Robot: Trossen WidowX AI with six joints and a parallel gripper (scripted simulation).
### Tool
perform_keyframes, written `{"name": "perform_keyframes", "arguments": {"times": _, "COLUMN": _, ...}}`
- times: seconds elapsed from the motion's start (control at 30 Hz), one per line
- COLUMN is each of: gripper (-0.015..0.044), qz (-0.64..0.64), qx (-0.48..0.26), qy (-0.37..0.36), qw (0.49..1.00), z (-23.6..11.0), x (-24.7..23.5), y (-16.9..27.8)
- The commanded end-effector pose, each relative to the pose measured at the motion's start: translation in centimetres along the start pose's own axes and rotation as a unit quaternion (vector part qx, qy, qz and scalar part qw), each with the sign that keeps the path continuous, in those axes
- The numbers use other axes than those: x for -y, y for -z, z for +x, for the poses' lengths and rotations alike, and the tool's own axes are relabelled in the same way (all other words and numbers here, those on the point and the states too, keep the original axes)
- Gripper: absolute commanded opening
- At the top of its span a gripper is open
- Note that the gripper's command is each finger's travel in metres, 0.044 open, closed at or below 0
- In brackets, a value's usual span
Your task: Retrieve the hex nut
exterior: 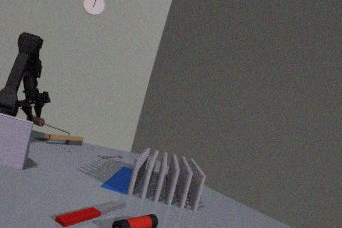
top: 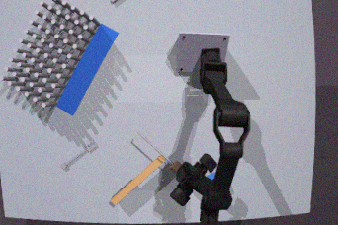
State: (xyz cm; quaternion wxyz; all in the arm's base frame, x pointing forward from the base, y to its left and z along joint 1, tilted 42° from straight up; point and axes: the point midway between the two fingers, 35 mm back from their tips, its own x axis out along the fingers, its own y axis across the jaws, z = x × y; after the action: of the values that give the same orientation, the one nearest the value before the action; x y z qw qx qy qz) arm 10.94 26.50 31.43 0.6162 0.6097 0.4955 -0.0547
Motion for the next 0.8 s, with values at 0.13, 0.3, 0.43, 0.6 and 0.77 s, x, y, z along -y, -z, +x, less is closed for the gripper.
{"name": "perform_keyframes", "arguments": {"times": 0.13, "gripper": 0.0, "qz": -0.002, "qx": -0.002, "qy": -0.003, "qw": 1.0, "z": -4.2, "x": -1.3, "y": -1.5}}
{"name": "perform_keyframes", "arguments": {"times": 0.3, "gripper": 0.0, "qz": -0.003, "qx": -0.002, "qy": -0.003, "qw": 1.0, "z": -6.9, "x": -1.8, "y": -2.8}}
{"name": "perform_keyframes", "arguments": {"times": 0.43, "gripper": 0.0, "qz": -0.003, "qx": -0.002, "qy": -0.003, "qw": 1.0, "z": -8.9, "x": -1.9, "y": -3.8}}
{"name": "perform_keyframes", "arguments": {"times": 0.6, "gripper": 0.0, "qz": -0.006, "qx": 0.0, "qy": -0.001, "qw": 1.0, "z": -9.1, "x": -2.0, "y": -4.1}}
{"name": "perform_keyframes", "arguments": {"times": 0.77, "gripper": 0.0, "qz": -0.02, "qx": 0.017, "qy": 0.01, "qw": 1.0, "z": -7.8, "x": -2.1, "y": -4.9}}
